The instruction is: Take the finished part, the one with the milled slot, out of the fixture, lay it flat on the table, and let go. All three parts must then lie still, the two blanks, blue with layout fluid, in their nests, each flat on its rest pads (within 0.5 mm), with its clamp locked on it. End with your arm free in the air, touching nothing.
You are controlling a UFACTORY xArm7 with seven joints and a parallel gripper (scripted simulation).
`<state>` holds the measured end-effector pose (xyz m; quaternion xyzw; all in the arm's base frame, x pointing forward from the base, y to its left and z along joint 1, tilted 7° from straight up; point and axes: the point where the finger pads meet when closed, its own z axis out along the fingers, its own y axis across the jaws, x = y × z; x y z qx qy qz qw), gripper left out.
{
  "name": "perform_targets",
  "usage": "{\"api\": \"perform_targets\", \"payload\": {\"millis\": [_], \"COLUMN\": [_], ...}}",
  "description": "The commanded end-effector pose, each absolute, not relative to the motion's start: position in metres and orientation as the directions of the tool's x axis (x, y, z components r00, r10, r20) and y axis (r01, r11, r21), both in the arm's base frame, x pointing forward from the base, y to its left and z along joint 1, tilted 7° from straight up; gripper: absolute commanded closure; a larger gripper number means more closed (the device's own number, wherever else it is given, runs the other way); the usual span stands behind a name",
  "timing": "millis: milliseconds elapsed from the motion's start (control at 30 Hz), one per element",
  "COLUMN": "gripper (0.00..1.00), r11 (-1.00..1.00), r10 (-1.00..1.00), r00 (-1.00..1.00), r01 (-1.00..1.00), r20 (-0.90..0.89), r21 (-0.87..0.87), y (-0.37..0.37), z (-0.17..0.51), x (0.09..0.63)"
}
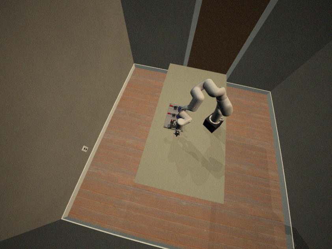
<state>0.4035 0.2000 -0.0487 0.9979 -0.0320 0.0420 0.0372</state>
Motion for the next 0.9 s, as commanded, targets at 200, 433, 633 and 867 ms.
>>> {"api": "perform_targets", "payload": {"millis": [200,433,633,867], "gripper": [1.0,1.0,1.0,1.0], "r11": [-0.995,-0.995,-0.995,-0.995], "r10": [-0.06,-0.06,-0.06,-0.06], "r00": [0.994,0.994,0.994,0.994], "r01": [-0.067,-0.067,-0.067,-0.067], "r20": [0.09,0.09,0.09,0.09], "r21": [0.07,0.07,0.07,0.07], "y": [0.199,0.199,0.199,0.199], "z": [-0.07,-0.077,-0.081,-0.082], "x": [0.407,0.407,0.408,0.408]}}
